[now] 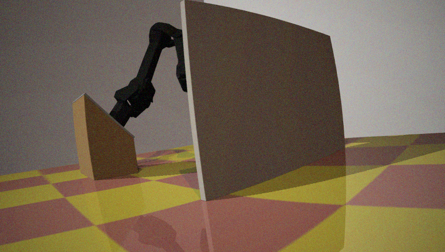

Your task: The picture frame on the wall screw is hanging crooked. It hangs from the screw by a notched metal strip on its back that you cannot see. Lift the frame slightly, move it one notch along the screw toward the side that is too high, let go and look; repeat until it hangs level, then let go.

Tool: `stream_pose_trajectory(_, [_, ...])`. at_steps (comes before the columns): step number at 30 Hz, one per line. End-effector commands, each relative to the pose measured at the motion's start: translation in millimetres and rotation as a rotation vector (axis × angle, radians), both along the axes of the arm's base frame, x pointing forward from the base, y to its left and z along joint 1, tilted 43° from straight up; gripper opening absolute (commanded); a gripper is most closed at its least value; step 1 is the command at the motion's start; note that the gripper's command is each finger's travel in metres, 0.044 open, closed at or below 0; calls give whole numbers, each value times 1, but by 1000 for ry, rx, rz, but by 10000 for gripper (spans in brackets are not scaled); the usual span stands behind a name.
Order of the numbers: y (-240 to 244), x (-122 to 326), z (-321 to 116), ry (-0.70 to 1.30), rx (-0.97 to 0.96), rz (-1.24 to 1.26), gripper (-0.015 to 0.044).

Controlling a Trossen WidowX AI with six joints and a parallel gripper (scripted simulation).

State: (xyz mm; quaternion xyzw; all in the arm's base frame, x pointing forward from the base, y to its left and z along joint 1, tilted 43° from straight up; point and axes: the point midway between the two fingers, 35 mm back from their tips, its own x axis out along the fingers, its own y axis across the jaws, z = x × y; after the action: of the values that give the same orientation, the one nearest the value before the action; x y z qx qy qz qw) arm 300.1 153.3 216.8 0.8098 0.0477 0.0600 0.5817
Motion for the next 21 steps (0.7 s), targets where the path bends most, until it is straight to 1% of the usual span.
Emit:
stream_pose_trajectory(1, [0, 2, 2, -4, 10, 0, 260])
stream_pose_trajectory(9, [0, 4, 2, -4, 10, 0, 260])
stream_pose_trajectory(21, [3, 22, 4, -5, 10, 0, 260])
